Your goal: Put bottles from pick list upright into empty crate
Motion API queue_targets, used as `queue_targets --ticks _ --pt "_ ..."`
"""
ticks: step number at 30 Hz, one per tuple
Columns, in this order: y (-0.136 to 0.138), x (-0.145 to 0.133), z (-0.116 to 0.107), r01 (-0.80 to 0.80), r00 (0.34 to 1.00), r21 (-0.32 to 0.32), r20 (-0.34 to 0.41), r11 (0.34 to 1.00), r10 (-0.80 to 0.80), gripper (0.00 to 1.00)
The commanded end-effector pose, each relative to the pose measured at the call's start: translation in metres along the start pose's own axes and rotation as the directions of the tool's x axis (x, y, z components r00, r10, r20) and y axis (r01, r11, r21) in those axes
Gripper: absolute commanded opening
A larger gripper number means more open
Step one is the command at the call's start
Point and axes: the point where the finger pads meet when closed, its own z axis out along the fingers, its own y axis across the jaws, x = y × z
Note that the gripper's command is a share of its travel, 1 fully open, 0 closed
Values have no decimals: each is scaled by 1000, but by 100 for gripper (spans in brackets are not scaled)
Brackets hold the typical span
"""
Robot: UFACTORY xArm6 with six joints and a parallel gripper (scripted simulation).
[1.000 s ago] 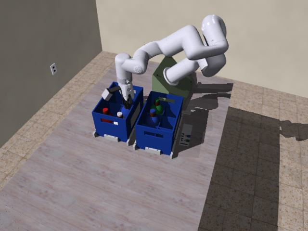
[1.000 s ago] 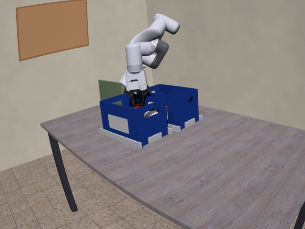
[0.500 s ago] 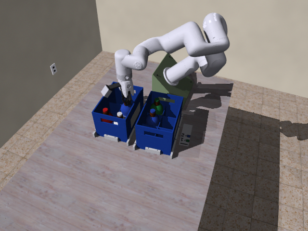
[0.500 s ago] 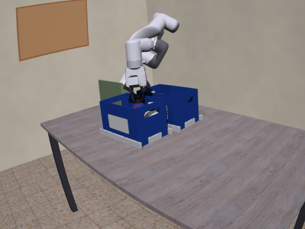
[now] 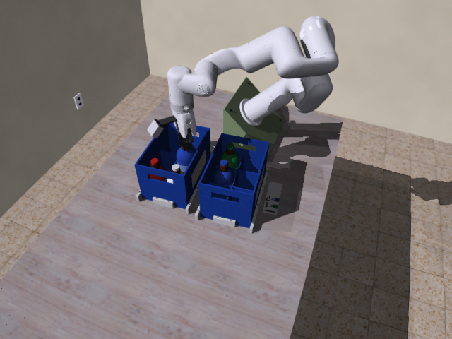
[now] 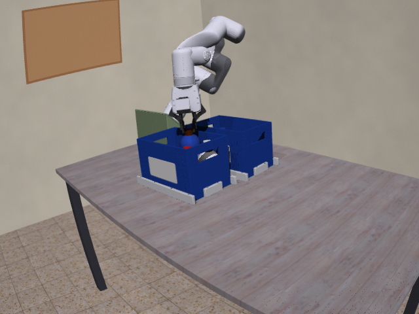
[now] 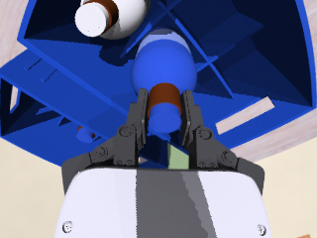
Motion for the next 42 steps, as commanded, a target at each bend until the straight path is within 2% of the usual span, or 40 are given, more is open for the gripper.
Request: queue_targets --ticks 1,42 --pt "0 1 -8 1 1000 0 -5 1000 -1 0" --pt "0 1 -70 1 1000 -1 -5 1000 -1 0"
